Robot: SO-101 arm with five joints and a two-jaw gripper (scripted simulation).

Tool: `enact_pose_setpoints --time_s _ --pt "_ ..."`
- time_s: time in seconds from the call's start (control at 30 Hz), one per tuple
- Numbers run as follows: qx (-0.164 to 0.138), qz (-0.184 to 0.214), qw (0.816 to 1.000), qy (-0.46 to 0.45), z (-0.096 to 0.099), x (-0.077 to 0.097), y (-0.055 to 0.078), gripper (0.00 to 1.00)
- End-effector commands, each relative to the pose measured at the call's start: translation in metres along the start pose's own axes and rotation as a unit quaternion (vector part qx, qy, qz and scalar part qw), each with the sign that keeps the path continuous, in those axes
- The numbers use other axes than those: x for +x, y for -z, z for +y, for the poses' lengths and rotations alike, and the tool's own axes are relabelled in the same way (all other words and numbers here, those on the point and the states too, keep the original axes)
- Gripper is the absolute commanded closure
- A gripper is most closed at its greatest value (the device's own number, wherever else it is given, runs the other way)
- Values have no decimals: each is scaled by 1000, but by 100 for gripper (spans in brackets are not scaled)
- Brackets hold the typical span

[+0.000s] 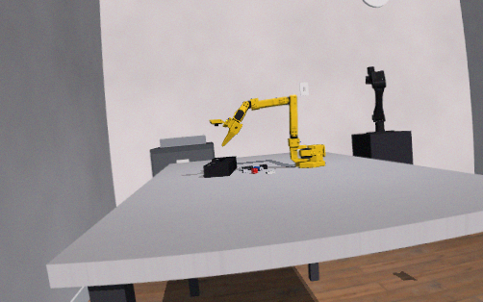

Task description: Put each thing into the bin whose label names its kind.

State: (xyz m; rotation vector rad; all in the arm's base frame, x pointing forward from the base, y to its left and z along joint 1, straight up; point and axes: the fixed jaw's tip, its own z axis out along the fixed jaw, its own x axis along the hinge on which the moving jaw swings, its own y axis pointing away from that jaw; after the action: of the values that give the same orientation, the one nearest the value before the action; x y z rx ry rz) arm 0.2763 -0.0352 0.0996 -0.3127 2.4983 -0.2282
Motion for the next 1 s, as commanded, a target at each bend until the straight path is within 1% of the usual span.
enact_pose_setpoints --time_s 0.0,0.13,0.2,0.37,0.53,0.7,0.77,0.97 --pt "12 3 998 63 -10 7 13 23" --pt "3 38 991 132 -14 25 15 29" --pt "3 38 991 132 -14 25 15 29" --pt "-19 79 972 220 -17 49 19 36" --pt "-51 114 945 303 -18 72 25 44" --pt "-89 140 911 378 -18 94 32 51" --pt "-89 140 911 378 -18 94 32 51" --pt "-137 156 868 451 -16 115 40 59"
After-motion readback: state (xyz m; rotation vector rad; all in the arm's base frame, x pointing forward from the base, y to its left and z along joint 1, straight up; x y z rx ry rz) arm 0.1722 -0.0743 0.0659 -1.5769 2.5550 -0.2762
